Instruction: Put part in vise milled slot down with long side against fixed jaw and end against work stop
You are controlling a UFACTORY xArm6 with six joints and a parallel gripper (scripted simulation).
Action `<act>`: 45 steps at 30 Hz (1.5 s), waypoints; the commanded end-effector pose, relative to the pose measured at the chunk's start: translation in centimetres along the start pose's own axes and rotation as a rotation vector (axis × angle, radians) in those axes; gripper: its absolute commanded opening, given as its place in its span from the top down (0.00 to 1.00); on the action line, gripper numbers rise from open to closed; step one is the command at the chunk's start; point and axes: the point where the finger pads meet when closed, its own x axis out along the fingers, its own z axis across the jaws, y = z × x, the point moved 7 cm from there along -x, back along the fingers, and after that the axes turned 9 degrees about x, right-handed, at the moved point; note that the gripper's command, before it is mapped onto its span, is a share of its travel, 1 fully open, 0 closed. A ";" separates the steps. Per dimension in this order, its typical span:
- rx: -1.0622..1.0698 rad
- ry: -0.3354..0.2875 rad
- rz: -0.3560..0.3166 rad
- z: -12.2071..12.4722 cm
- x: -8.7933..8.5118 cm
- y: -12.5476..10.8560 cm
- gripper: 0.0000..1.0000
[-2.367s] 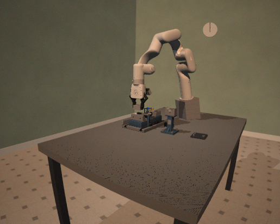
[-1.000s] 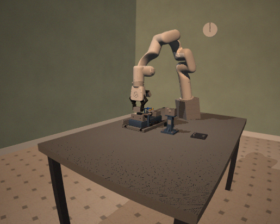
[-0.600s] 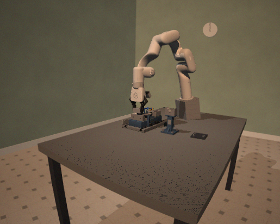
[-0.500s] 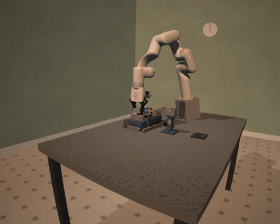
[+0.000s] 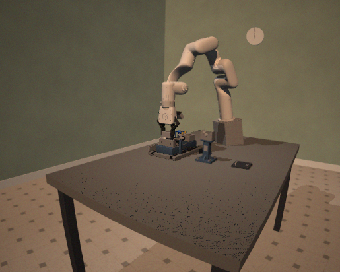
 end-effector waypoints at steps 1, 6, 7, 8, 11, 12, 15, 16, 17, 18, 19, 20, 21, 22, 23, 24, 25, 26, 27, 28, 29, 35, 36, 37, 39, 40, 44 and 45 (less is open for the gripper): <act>0.000 0.000 -0.004 0.0 -0.1 -0.1 1.00; 0.000 0.000 -0.004 0.0 -0.1 -0.1 1.00; 0.000 0.000 -0.004 0.0 -0.1 -0.1 1.00; 0.000 0.000 -0.004 0.0 -0.1 -0.1 1.00; 0.000 0.000 -0.004 0.0 -0.1 -0.1 1.00; 0.000 0.000 -0.004 0.0 -0.1 -0.1 1.00; 0.000 0.000 -0.004 0.0 -0.1 -0.1 1.00; 0.000 0.000 -0.004 0.0 -0.1 -0.1 1.00; 0.000 0.000 -0.004 0.0 -0.1 -0.1 1.00; 0.000 0.000 -0.004 0.0 -0.1 -0.1 1.00; 0.000 0.000 -0.004 0.0 -0.1 -0.1 1.00; 0.000 0.000 -0.004 0.0 -0.1 -0.1 1.00; 0.000 0.000 -0.004 0.0 -0.1 -0.1 1.00; 0.000 0.000 -0.004 0.0 -0.1 -0.1 1.00; 0.000 0.000 -0.004 0.0 -0.1 -0.1 1.00; 0.000 0.000 -0.004 0.0 -0.1 -0.1 1.00; 0.000 0.000 -0.004 0.0 -0.1 -0.1 1.00; 0.000 0.000 -0.004 0.0 -0.1 -0.1 1.00; 0.000 0.000 -0.004 0.0 -0.1 -0.1 1.00; 0.000 0.000 -0.004 0.0 0.0 -0.1 1.00; 0.000 0.000 -0.004 0.0 0.0 -0.1 1.00; 0.000 0.000 -0.004 0.0 0.1 -0.1 1.00; 0.000 0.000 -0.004 0.0 0.1 -0.1 1.00; 0.000 0.000 -0.004 0.0 0.1 -0.1 1.00; 0.000 0.000 -0.004 0.0 0.2 -0.1 1.00; 0.000 0.000 -0.004 0.0 0.2 -0.1 1.00; 0.000 0.000 -0.004 0.0 0.3 -0.1 1.00; 0.000 0.000 -0.004 0.0 0.3 -0.1 1.00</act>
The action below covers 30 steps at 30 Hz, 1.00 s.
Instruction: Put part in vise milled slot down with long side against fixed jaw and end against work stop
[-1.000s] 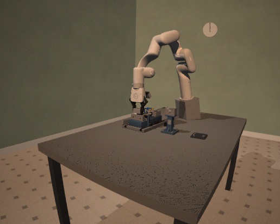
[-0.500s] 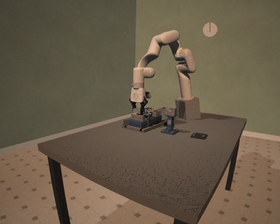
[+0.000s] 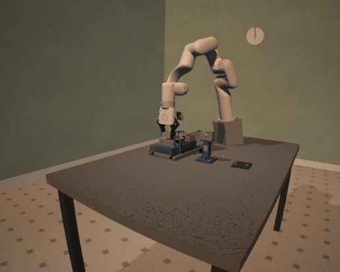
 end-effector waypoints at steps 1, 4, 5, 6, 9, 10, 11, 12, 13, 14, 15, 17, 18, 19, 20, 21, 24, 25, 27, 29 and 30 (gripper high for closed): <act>0.000 0.000 -0.004 0.0 -0.1 -0.1 1.00; 0.000 0.000 -0.004 0.0 0.1 -0.1 1.00; 0.000 0.000 -0.004 0.0 0.1 -0.1 1.00; 0.000 0.000 -0.004 0.0 0.1 -0.1 1.00; 0.000 0.000 -0.004 0.0 0.2 -0.1 1.00; 0.000 0.000 -0.004 0.0 0.2 -0.1 1.00; 0.000 0.000 -0.004 0.0 0.3 -0.1 1.00; 0.000 0.000 -0.004 0.0 0.3 -0.1 1.00; 0.000 0.000 -0.004 0.0 0.3 -0.1 1.00; 0.000 0.000 -0.004 0.0 0.4 -0.1 1.00; 0.000 0.000 -0.004 0.0 0.4 -0.1 1.00; 0.000 0.000 -0.004 0.0 0.5 -0.1 1.00; 0.000 0.000 -0.004 0.0 0.5 -0.1 1.00; 0.000 0.000 -0.004 0.0 0.6 -0.1 1.00; 0.000 0.000 -0.004 0.0 0.6 -0.1 1.00; 0.000 0.000 -0.004 0.0 0.7 -0.1 1.00; 0.000 0.000 -0.004 0.0 0.7 -0.1 1.00; 0.000 0.000 -0.004 0.0 0.7 -0.1 1.00; 0.000 0.000 -0.004 0.0 0.8 -0.1 1.00; 0.000 0.000 -0.004 0.0 0.9 -0.1 1.00; 0.000 0.000 -0.004 0.0 0.9 -0.1 1.00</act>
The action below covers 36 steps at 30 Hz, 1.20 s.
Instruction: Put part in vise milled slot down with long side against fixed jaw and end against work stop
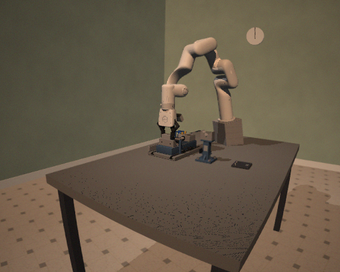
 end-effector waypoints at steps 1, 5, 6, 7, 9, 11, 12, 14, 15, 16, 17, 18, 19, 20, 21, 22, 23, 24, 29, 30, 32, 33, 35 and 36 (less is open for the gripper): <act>0.000 0.000 -0.004 0.0 0.0 -0.1 1.00; 0.000 0.000 -0.004 0.0 0.1 -0.1 1.00; 0.000 0.000 -0.004 0.0 0.1 -0.1 1.00; 0.000 0.000 -0.004 0.0 0.1 -0.1 1.00; 0.000 0.000 -0.004 0.0 0.2 -0.1 1.00; 0.000 0.000 -0.004 0.0 0.2 -0.1 1.00; 0.000 0.000 -0.004 0.0 0.2 -0.1 1.00; 0.000 0.000 -0.004 0.0 0.2 -0.1 1.00; 0.000 0.000 -0.004 0.0 0.3 -0.1 1.00; 0.000 0.000 -0.004 0.0 0.3 -0.1 1.00; 0.000 0.000 -0.004 0.0 0.3 -0.1 1.00; 0.000 0.000 -0.004 0.0 0.3 -0.1 1.00; 0.000 0.000 -0.004 0.0 0.3 -0.1 1.00; 0.000 0.000 -0.004 0.0 0.3 -0.1 1.00; 0.000 0.000 -0.004 0.0 0.4 -0.1 1.00; 0.000 0.000 -0.004 0.0 0.4 -0.1 1.00; 0.000 0.000 -0.004 0.0 0.4 -0.1 1.00; 0.000 0.000 -0.004 0.0 0.4 -0.1 1.00; 0.000 0.000 -0.004 0.0 0.4 -0.1 1.00; 0.000 0.000 -0.004 0.0 0.4 -0.1 1.00; 0.000 0.000 -0.004 0.0 0.4 -0.1 1.00; 0.000 0.000 -0.004 0.0 0.4 -0.1 1.00; 0.000 0.000 -0.004 0.0 0.4 -0.1 1.00; 0.000 0.000 -0.004 0.0 0.4 -0.1 1.00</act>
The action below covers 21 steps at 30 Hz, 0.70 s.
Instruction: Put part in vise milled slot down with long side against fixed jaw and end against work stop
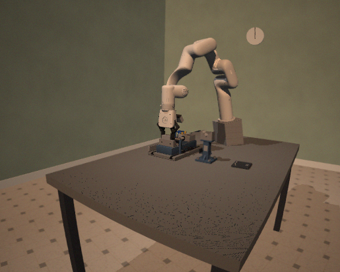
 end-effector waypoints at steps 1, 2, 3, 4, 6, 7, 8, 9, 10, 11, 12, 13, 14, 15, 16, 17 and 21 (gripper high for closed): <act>0.000 0.000 -0.004 0.0 -0.1 -0.1 1.00; 0.000 0.000 -0.004 0.0 -0.1 -0.1 1.00; 0.000 0.000 -0.004 0.0 -0.1 -0.1 1.00; 0.000 0.000 -0.004 0.0 -0.1 -0.1 1.00; 0.000 0.000 -0.004 0.0 -0.1 -0.1 1.00; 0.000 0.000 -0.004 0.0 -0.1 -0.1 1.00; 0.000 0.000 -0.004 0.0 -0.1 -0.1 1.00; 0.000 0.000 -0.004 0.0 -0.1 -0.1 1.00; 0.000 0.000 -0.004 0.0 -0.1 -0.1 1.00; 0.000 0.000 -0.004 0.0 -0.1 -0.1 1.00; 0.000 0.000 -0.004 0.0 -0.1 -0.1 1.00; 0.000 0.000 -0.004 0.0 -0.1 -0.1 1.00; 0.000 0.000 -0.004 0.0 -0.1 -0.1 1.00; 0.000 0.000 -0.004 0.0 -0.1 -0.1 1.00; 0.000 0.000 -0.004 0.0 -0.1 -0.1 1.00; 0.000 0.000 -0.004 0.0 -0.1 -0.1 1.00; 0.000 0.000 -0.004 0.0 -0.1 -0.2 1.00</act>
